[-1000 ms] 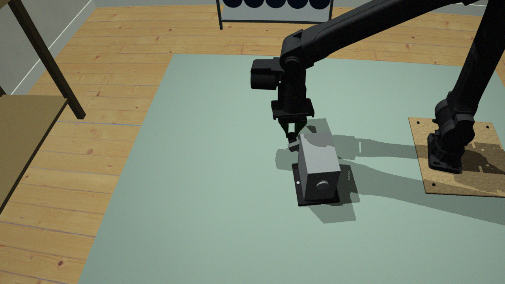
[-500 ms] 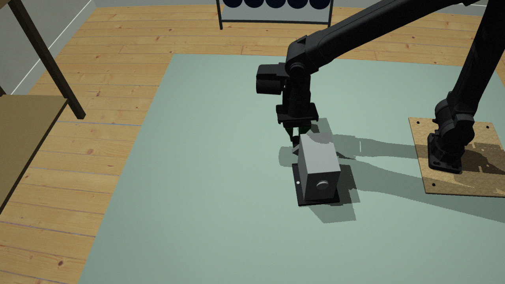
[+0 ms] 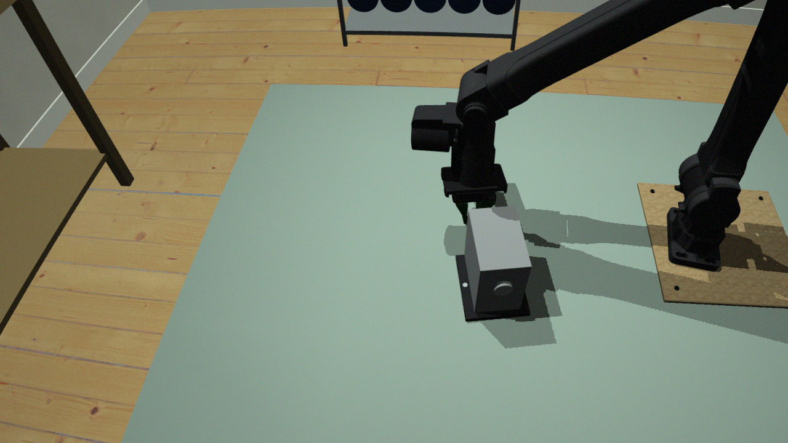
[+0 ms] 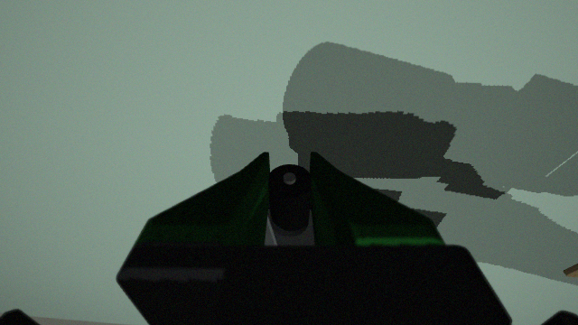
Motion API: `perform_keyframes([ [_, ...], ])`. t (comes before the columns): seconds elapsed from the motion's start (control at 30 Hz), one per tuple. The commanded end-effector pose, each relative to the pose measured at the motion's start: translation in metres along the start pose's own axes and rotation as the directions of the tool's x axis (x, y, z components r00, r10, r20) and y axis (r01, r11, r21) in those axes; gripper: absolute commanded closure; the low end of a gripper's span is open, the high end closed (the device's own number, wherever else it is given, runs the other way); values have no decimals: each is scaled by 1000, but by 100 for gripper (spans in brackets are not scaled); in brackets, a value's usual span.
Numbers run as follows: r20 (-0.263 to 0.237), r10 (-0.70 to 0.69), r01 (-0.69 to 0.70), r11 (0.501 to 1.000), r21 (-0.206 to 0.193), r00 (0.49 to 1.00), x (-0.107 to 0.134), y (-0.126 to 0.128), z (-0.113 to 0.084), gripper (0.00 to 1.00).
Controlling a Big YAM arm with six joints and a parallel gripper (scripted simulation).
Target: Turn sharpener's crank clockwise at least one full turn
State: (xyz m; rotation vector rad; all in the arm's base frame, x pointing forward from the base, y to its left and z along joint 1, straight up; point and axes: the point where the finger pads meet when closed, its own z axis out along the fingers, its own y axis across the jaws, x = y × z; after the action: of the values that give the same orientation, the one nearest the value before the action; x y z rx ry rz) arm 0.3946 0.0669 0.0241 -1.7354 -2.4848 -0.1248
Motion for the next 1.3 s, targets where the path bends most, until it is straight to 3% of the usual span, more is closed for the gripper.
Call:
perform_keyframes([
  [0.0,4,-4,4,1000,-15,1000,-5,-7,-8,85],
  [1.07,0,-2,2,1000,-3,1000,-2,-50,-16,85],
  [1.23,1,-3,3,1000,-7,1000,-2,-52,-20,85],
  [1.27,7,-6,6,1000,-27,1000,-4,-43,-27,85],
])
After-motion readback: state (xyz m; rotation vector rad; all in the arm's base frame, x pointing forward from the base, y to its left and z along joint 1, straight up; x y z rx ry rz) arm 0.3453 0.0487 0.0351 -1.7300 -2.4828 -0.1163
